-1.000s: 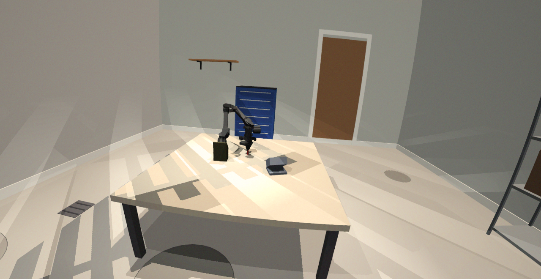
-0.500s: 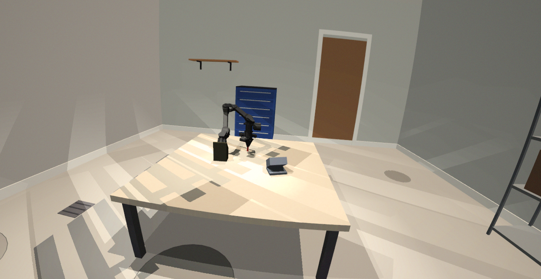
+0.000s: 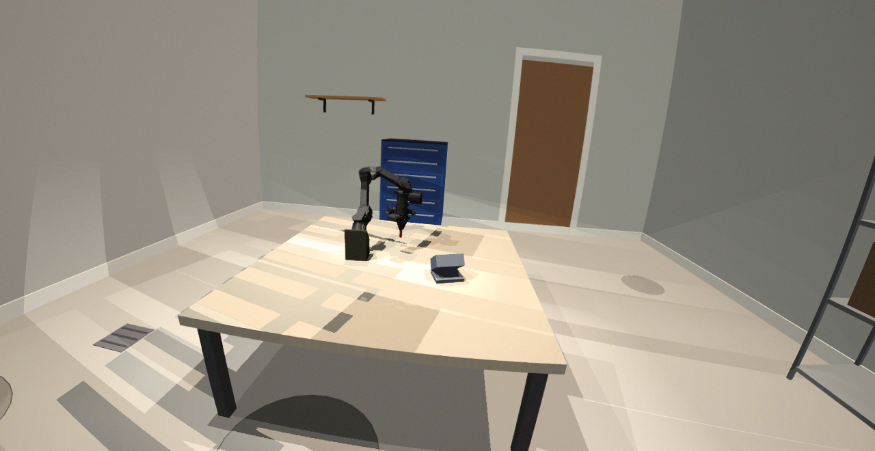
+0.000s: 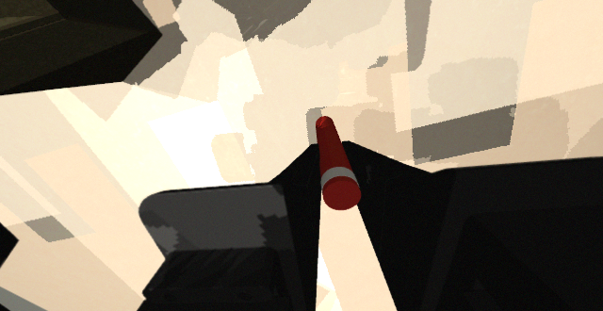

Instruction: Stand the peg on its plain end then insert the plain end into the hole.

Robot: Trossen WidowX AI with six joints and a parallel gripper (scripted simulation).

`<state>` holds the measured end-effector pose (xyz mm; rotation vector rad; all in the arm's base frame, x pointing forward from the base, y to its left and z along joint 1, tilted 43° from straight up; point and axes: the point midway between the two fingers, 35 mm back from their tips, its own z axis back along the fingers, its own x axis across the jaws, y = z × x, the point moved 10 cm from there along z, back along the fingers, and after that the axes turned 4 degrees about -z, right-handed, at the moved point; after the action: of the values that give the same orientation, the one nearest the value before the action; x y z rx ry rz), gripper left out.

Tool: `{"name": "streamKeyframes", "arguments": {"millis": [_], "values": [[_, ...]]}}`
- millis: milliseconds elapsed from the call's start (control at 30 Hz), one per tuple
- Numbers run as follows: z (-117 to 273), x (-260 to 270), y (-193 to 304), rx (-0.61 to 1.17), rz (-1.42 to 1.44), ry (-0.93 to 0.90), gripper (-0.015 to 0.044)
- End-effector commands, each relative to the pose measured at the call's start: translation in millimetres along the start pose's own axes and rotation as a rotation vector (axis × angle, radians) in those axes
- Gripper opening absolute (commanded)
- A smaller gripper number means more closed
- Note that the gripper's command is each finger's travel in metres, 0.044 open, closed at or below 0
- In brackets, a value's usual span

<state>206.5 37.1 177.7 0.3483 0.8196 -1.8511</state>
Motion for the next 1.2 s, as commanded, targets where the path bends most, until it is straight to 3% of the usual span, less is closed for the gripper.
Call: {"name": "streamKeyframes", "arguments": {"millis": [0, 1167], "values": [[5.0, -1.6, 1.6, 0.009, 0.01, -0.005, 0.0], [21.2, -14.7, 46.4, 0.098, 0.016, -0.083, 0.0]]}}
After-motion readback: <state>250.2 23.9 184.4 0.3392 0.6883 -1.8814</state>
